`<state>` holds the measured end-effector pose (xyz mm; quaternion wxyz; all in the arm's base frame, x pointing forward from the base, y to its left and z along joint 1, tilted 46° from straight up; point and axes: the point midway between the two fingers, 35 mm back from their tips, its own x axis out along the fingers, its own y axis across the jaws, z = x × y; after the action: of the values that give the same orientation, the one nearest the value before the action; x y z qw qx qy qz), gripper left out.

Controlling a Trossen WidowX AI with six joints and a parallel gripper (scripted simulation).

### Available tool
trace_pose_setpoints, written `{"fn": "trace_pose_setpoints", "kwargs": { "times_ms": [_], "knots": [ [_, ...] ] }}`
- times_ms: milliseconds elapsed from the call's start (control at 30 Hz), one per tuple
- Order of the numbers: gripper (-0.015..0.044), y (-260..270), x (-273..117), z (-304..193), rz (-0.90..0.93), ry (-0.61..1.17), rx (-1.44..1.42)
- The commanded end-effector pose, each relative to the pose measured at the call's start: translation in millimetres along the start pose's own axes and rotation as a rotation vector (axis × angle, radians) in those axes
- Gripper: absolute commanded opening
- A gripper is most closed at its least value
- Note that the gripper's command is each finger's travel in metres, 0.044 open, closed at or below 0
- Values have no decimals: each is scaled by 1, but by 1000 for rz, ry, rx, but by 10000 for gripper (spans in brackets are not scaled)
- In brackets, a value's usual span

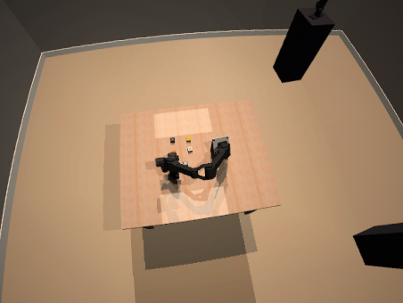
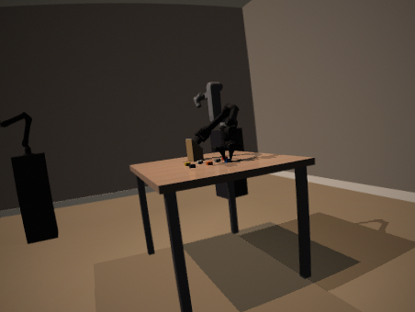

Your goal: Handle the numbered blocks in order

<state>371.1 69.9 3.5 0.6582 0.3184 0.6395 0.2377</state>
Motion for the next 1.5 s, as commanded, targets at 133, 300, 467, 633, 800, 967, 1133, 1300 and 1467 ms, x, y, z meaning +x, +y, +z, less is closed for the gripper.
{"fn": "trace_pose_setpoints", "kwargs": {
  "times_ms": [133,300,467,633,800,967,1133,1300,1467],
  "knots": [
    [120,0,0,0,2,0,5],
    [120,0,0,0,2,0,5],
    [120,0,0,0,2,0,5],
    [120,0,0,0,2,0,5],
    [120,0,-7,0,2,0,5],
    [120,0,-14,0,1,0,5],
    [120,0,-15,0,1,0,5],
    [120,0,-15,0,1,0,5],
    [120,0,-14,0,1,0,5]
  ]
}}
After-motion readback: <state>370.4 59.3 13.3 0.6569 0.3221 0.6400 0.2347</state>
